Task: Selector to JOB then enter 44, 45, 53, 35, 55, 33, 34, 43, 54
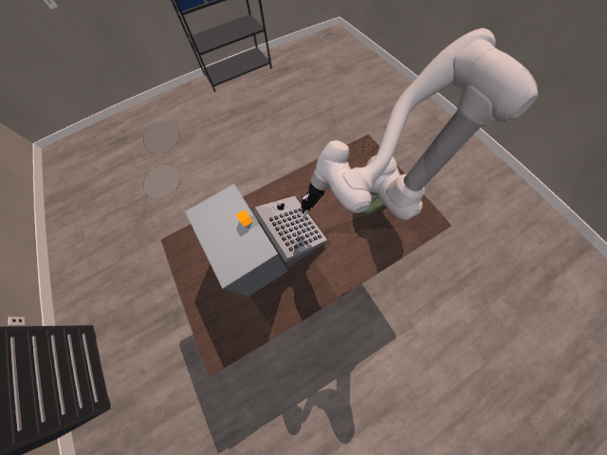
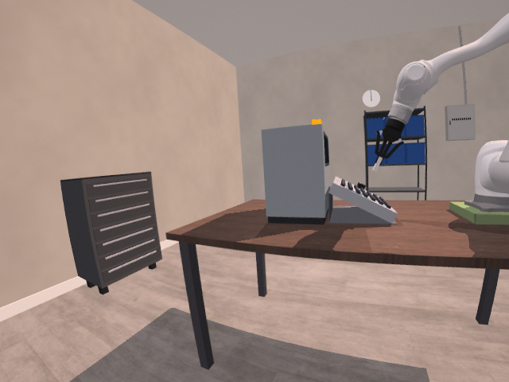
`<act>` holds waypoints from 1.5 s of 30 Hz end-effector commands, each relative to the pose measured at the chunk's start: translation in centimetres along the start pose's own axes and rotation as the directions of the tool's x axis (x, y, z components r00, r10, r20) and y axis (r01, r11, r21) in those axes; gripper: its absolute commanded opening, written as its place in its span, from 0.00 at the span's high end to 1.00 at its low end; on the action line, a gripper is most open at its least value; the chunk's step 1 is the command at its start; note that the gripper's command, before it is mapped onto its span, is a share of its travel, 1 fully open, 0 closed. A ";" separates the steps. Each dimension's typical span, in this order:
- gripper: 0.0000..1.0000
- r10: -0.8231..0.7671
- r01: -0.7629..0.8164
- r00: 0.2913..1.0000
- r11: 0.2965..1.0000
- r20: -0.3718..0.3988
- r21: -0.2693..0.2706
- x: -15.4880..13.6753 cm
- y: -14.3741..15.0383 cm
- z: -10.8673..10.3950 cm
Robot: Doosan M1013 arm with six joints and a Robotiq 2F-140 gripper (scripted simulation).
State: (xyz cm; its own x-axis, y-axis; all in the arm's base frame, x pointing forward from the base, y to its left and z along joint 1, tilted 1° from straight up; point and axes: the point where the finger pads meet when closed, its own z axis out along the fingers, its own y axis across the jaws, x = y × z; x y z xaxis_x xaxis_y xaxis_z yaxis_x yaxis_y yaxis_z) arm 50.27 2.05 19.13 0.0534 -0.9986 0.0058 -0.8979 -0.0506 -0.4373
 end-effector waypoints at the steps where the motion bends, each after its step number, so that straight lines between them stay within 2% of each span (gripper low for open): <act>1: 1.00 0.000 0.000 1.000 1.000 0.000 0.000 0.0 0.0 0.0; 6: 1.00 0.000 0.000 1.000 1.000 0.000 0.000 0.0 0.0 0.9; 12: 1.00 0.000 0.000 1.000 1.000 0.000 0.000 0.0 0.0 5.6; 15: 1.00 0.000 0.000 1.000 1.000 0.000 0.000 0.0 0.0 6.9; 24: 1.00 0.000 0.000 1.000 1.000 0.000 0.000 0.0 0.0 7.1; 45: 1.00 0.000 0.000 1.000 1.000 0.000 0.000 0.0 0.0 9.2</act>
State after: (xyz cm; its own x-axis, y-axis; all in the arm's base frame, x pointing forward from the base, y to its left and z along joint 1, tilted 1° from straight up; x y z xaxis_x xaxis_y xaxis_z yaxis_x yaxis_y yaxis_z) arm 54.28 2.21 10.90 0.0533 -0.9986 0.0059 -0.8977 -0.0505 -0.4377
